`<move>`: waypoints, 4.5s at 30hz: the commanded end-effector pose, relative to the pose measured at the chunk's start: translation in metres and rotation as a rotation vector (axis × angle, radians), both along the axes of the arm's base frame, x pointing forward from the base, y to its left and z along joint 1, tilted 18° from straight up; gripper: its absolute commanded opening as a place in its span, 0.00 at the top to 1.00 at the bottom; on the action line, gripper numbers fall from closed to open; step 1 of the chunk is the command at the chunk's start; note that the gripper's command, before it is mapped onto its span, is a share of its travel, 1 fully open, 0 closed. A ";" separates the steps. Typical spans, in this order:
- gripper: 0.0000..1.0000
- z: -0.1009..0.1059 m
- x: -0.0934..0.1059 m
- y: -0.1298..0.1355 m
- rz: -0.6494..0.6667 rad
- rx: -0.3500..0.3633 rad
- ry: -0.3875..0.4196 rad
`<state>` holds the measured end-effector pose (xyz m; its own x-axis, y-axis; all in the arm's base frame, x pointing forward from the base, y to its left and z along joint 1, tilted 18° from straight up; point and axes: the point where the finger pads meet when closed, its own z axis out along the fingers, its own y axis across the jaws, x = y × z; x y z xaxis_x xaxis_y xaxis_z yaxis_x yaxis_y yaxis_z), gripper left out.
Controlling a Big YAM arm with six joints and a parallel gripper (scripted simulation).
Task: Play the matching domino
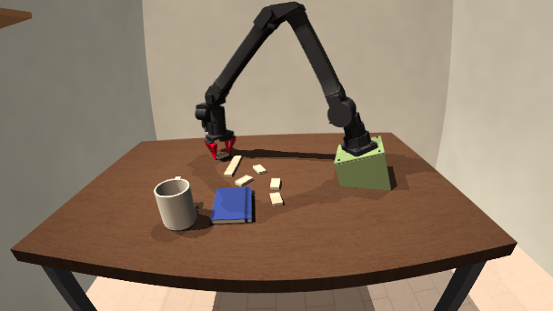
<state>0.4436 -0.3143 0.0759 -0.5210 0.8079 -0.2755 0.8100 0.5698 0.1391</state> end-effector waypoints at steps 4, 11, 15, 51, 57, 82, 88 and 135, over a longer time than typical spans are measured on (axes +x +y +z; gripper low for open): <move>0.28 0.005 0.002 0.000 0.002 -0.005 -0.008; 0.28 0.003 0.005 0.007 0.012 -0.003 -0.007; 0.28 0.003 0.006 0.009 0.015 -0.002 -0.007; 0.28 0.004 0.007 0.013 0.021 0.000 -0.008; 0.28 0.005 0.003 0.004 0.008 -0.004 -0.008; 0.28 0.005 0.007 0.016 0.027 0.003 -0.009; 0.28 0.005 0.007 0.016 0.027 0.003 -0.009; 0.28 0.007 0.005 0.016 0.026 0.006 -0.010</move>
<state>0.4464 -0.3105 0.0761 -0.5278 0.8033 -0.2757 0.8050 0.5767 0.1391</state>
